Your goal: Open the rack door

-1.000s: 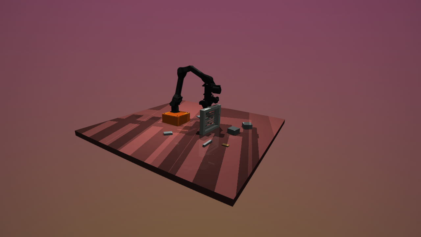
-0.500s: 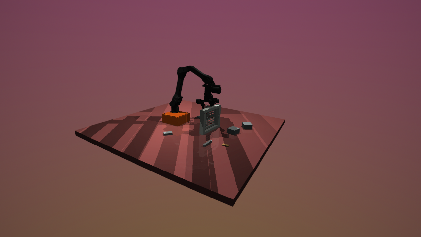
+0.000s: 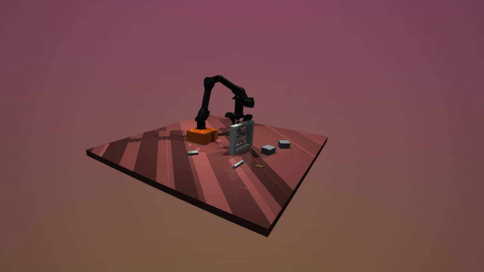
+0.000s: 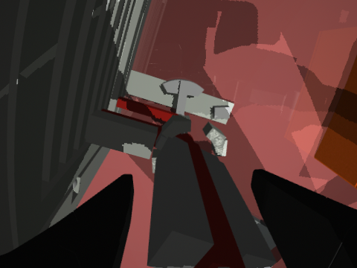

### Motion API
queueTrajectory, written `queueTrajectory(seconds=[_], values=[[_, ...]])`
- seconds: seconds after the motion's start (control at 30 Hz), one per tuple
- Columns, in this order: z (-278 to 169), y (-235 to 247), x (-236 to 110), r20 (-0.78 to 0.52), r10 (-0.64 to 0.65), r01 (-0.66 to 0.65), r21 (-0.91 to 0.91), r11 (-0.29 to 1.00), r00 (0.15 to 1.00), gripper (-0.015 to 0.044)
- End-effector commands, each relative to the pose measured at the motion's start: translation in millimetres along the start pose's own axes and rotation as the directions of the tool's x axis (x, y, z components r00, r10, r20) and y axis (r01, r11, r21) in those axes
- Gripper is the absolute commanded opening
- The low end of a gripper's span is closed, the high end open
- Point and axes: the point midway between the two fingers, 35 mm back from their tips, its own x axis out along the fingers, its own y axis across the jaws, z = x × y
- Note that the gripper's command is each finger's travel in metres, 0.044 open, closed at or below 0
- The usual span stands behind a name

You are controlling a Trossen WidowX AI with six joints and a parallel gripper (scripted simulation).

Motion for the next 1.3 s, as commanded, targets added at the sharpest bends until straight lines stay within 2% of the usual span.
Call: queueTrajectory(seconds=[0.0,0.1,0.47,1.27], values=[[0.8,-0.2,0.2,0.005,-0.001,-0.001,0.365,0.931,1.000,0.0284],[0.8,-0.2,0.2,0.004,-0.001,-0.001,0.469,0.883,1.000,0.0284],[0.8,-0.2,0.2,0.004,-0.001,-0.001,0.477,0.879,1.000,0.0284],[0.8,-0.2,0.2,0.004,-0.001,-0.001,0.477,0.879,1.000,0.0124]])
